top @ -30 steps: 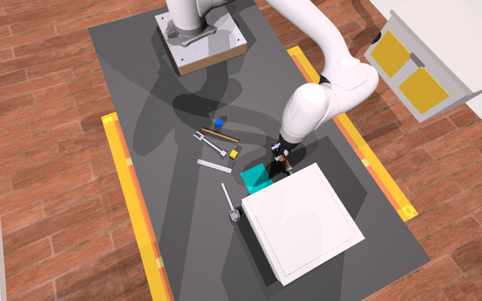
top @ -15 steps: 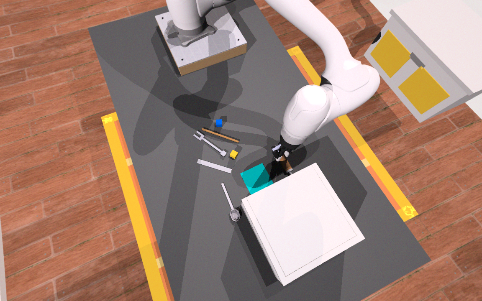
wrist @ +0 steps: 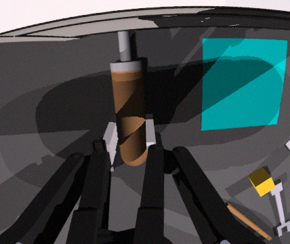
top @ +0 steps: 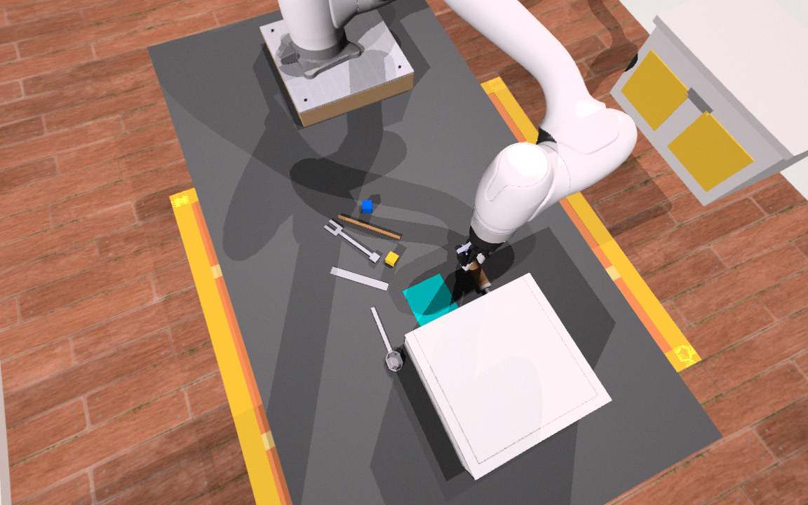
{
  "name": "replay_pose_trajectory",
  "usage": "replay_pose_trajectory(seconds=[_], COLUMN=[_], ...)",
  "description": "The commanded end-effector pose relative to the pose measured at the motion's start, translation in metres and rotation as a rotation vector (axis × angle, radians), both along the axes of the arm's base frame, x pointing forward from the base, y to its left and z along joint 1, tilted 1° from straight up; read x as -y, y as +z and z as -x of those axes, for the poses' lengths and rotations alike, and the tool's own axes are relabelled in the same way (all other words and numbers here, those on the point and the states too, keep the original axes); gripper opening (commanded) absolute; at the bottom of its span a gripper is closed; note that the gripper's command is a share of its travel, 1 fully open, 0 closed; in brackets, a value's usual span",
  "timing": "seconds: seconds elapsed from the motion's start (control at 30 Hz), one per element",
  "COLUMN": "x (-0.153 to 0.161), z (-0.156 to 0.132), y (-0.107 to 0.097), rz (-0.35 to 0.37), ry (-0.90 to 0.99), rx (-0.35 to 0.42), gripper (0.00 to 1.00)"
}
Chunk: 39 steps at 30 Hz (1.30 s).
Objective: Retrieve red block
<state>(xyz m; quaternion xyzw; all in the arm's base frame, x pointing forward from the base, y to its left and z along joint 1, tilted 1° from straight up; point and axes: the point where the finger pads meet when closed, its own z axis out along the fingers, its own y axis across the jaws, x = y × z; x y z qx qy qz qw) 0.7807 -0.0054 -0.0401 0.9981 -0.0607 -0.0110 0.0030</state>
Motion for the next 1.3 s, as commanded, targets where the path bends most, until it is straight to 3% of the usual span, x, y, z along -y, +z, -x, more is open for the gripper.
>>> replay_pose_trajectory(seconds=[0.0,1.27], x=[0.003,0.016], z=[-0.002,-0.001], y=[0.000,0.000], rz=[0.003,0.003], ry=[0.007,0.009], rx=[-0.002,-0.002], gripper=[0.00,0.00])
